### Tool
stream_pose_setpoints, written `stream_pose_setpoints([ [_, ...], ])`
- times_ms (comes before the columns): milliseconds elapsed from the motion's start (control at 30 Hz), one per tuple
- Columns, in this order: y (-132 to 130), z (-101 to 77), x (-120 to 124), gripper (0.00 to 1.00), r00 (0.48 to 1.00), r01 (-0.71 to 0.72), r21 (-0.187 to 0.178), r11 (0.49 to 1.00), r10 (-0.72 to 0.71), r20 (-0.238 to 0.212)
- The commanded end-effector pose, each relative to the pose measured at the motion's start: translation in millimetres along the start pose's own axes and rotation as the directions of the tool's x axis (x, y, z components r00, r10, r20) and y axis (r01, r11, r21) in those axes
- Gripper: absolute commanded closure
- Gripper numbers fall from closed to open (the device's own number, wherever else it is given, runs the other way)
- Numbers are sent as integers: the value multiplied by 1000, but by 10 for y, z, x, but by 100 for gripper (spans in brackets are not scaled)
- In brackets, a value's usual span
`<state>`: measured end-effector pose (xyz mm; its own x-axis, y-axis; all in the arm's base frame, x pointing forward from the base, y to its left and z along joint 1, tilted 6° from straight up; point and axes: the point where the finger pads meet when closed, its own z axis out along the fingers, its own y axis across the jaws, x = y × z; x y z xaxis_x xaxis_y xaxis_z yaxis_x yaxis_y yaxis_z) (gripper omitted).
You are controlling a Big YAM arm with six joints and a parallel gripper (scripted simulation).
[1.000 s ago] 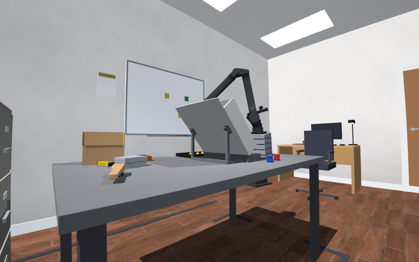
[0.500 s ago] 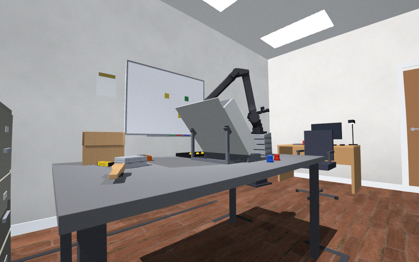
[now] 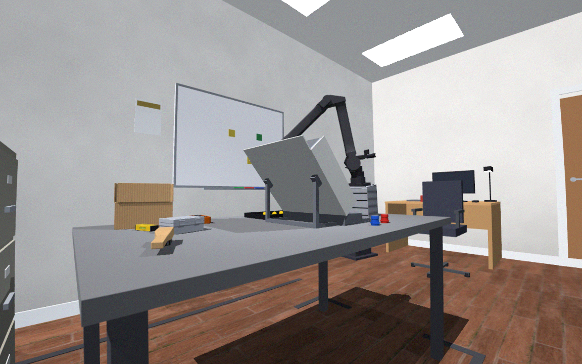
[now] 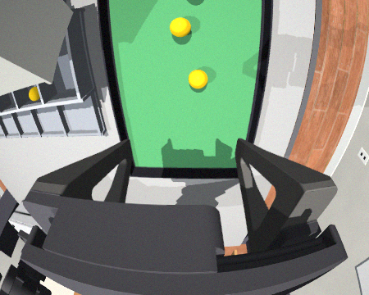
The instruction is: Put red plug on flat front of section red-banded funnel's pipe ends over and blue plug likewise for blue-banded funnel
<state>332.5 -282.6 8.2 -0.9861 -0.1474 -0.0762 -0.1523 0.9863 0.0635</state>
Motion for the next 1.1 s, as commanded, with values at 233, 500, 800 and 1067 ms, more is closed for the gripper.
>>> stream_pose_setpoints([
  [233, -242, -93, -137, 20, 1000, 3, 15, 1000, -3, 15],
  [500, -263, -99, -142, 20, 1000, 2, 12, 1000, -3, 12],
  [800, -290, -106, -146, 20, 1000, 2, 8, 1000, -2, 9],
  [1067, -272, 284, -147, 20, 1000, 7, 23, 1000, -7, 21],
])
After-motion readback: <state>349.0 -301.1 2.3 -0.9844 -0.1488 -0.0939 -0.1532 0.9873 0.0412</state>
